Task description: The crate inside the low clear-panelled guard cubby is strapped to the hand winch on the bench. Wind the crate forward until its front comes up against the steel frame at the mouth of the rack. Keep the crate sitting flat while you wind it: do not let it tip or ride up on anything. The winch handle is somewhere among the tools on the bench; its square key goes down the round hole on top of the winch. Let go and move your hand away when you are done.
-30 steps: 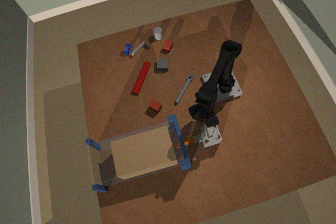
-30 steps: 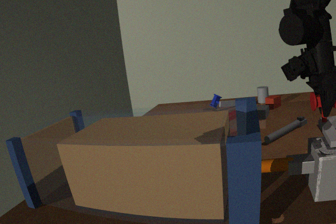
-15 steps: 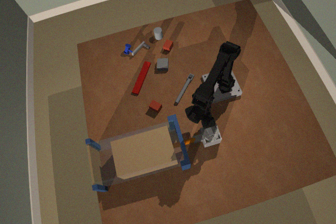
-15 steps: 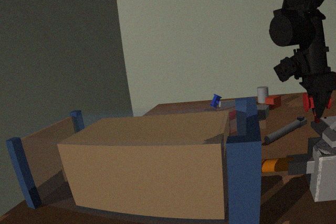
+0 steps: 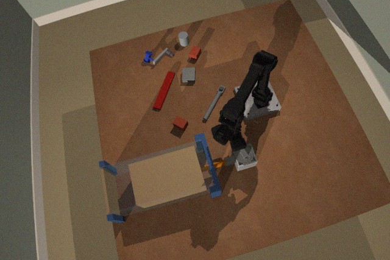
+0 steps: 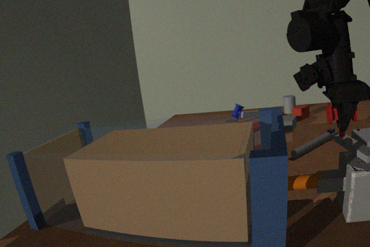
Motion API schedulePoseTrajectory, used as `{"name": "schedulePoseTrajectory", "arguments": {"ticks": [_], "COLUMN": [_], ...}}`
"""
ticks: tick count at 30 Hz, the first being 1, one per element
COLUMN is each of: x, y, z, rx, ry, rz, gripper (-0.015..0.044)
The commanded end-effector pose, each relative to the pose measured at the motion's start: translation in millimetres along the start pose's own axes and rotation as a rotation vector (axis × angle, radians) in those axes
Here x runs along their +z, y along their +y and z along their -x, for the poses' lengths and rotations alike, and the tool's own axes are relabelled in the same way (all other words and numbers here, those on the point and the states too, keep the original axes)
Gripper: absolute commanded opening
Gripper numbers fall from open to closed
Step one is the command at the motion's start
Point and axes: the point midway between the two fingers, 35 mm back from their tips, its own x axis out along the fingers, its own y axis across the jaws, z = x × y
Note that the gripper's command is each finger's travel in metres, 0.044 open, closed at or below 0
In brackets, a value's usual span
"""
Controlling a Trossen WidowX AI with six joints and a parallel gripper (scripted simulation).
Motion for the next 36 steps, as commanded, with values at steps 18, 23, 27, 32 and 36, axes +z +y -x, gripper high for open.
{"name": "schedulePoseTrajectory", "arguments": {"ticks": [18, 23, 27, 32, 36], "x": [28.2, 32.1, 35.3, 39.3, 42.2], "y": [13.6, 16.4, 18.9, 22.4, 25.2], "z": [0.7, 1.0, 1.1, 1.4, 1.5], "rx": [0.009, 0.009, 0.009, 0.009, 0.010], "ry": [-0.029, -0.030, -0.030, -0.030, -0.031], "rz": [-0.004, -0.004, -0.004, -0.004, -0.004], "gripper": [0.0000, 0.0000, 0.0000, 0.0000, 0.0000]}}
